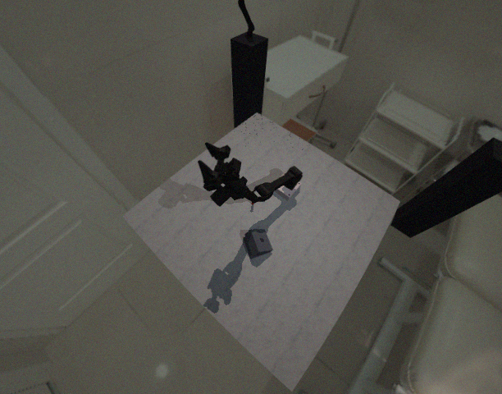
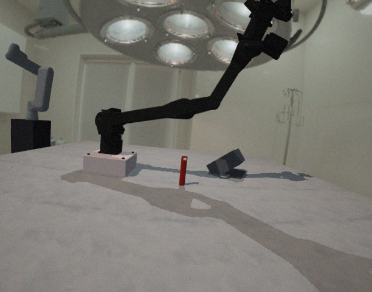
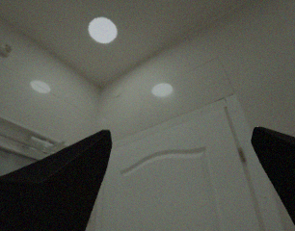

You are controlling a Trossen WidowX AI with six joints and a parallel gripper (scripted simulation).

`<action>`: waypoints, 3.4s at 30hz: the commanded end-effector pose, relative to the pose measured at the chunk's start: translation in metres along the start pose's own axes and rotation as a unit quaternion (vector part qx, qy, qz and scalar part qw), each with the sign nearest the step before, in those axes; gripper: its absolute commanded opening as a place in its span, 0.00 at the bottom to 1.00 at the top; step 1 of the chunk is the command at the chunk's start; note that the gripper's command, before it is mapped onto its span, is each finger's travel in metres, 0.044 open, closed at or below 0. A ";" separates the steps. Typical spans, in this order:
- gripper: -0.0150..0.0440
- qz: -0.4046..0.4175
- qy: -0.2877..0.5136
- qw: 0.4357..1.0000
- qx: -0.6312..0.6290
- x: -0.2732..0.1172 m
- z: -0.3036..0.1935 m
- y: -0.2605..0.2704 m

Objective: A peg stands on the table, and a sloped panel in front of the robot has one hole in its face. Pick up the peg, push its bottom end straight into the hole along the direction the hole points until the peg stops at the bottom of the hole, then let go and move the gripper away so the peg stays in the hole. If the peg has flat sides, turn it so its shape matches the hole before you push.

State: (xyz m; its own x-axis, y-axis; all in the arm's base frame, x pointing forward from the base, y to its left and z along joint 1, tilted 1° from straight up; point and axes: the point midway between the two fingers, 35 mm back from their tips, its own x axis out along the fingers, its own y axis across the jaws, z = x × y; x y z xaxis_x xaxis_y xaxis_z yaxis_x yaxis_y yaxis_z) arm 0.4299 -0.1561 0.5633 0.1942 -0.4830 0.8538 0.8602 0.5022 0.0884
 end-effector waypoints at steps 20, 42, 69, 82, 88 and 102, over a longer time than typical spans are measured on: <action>1.00 -0.097 -0.078 0.986 -0.115 0.033 0.057 -0.097; 1.00 -0.252 -0.194 0.900 -0.296 0.044 0.167 -0.229; 1.00 -0.394 -0.301 0.714 -0.494 -0.008 0.284 -0.301; 1.00 -0.449 -0.341 0.609 -0.558 -0.043 0.334 -0.310; 1.00 -0.481 -0.357 0.551 -0.581 -0.068 0.359 -0.307; 1.00 -0.557 -0.364 0.394 -0.634 -0.116 0.404 -0.299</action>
State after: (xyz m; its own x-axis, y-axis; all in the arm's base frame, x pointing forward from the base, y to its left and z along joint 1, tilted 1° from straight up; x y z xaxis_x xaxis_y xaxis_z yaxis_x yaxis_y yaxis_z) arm -0.0350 0.0195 0.6526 -0.4471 0.6171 0.6475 -0.0581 -0.7424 0.6674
